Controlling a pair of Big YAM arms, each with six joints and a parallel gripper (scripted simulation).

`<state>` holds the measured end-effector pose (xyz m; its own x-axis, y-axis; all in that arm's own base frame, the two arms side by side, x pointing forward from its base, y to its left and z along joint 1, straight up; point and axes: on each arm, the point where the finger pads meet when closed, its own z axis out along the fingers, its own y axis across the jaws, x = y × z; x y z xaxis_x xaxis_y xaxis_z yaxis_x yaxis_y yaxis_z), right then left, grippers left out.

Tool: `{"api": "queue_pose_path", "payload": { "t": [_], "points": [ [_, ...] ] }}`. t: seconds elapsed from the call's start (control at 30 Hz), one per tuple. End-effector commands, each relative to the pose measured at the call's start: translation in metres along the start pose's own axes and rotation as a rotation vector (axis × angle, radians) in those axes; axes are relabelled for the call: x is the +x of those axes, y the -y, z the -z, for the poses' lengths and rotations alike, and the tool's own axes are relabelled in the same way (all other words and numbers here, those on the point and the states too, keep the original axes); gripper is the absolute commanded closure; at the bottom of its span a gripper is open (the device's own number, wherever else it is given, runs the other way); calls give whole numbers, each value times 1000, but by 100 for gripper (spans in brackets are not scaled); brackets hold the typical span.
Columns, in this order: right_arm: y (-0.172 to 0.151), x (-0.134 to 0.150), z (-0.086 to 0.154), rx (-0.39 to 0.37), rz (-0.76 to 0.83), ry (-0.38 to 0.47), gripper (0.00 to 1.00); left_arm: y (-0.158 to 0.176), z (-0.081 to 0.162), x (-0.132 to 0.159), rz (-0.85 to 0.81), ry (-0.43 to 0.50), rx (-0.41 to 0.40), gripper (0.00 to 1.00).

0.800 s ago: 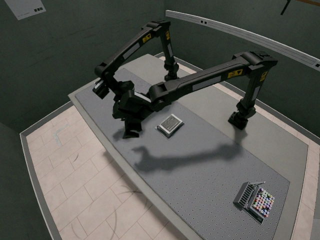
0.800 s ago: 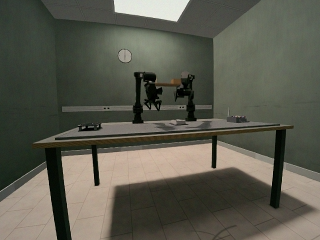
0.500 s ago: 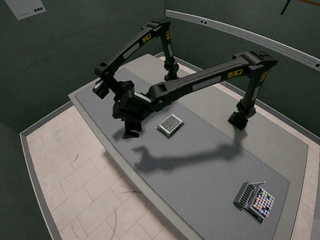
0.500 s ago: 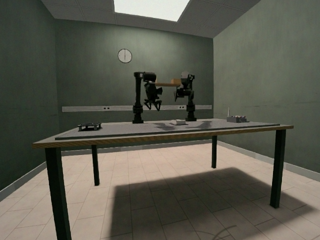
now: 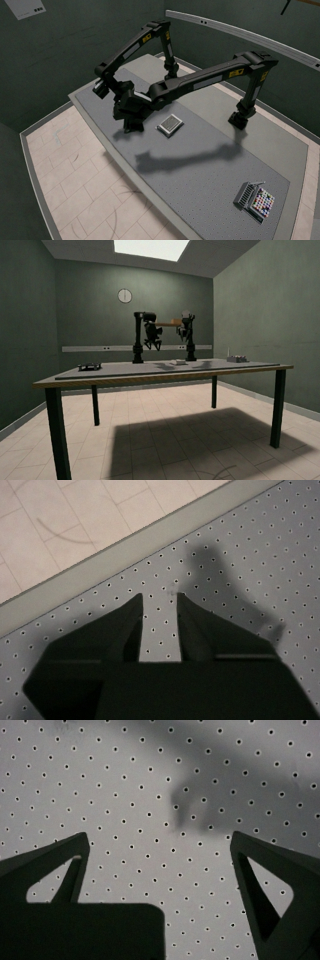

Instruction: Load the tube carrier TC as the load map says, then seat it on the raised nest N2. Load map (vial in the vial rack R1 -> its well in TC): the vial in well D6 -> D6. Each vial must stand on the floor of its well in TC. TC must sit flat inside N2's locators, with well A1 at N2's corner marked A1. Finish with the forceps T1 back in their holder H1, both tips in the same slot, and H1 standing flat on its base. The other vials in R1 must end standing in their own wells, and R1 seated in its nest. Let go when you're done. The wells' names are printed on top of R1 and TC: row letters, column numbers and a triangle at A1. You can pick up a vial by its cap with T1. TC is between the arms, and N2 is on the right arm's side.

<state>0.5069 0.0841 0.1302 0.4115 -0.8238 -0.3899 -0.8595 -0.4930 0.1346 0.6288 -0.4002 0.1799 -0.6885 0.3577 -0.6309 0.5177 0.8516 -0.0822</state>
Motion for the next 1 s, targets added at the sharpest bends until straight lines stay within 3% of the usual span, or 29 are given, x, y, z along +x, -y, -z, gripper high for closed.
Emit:
{"api": "queue_pose_path", "payload": {
  "t": [0.0, 0.3, 0.33, 0.37, 0.4, 0.43, 0.47, 0.5, 0.87, 0.9, 0.93, 0.97],
  "points": [
    [6, -2, 14, 29, 10, -15, 0, -20, 29, -11, 9, 21, -11, 76],
    [6, -2, 14, 29, 10, -15, 0, -43, 43, -5, 9, 21, -12, 76],
    [6, -2, 14, 29, 10, -15, 0, -40, 51, -31, 9, 49, -27, 76],
    [6, -2, 14, 29, 10, -15, 0, -35, 34, -18, 34, 1, -34, 76],
    [6, -2, 14, 29, 10, -15, 0, -39, 36, -17, 46, -18, -50, 76],
    [6, -2, 14, 29, 10, -15, 0, -46, 42, -18, 53, -17, -58, 76],
    [6, -2, 14, 29, 10, -15, 0, -58, 69, -31, 63, 23, -66, 76],
    [6, -2, 14, 29, 10, -15, 0, -62, 55, 5, 59, -42, -63, 76],
    [6, -2, 14, 29, 10, -15, 0, -91, 71, 12, 42, -13, -65, 76],
    [6, -2, 14, 29, 10, -15, 0, -93, 85, -10, 51, -7, -84, 76],
    [6, -2, 14, 29, 10, -15, 0, -87, 66, 3, 75, -59, -87, 76],
    [6, -2, 14, 29, 10, -15, 0, -87, 65, 6, 84, -83, -99, 76]
  ]
}}
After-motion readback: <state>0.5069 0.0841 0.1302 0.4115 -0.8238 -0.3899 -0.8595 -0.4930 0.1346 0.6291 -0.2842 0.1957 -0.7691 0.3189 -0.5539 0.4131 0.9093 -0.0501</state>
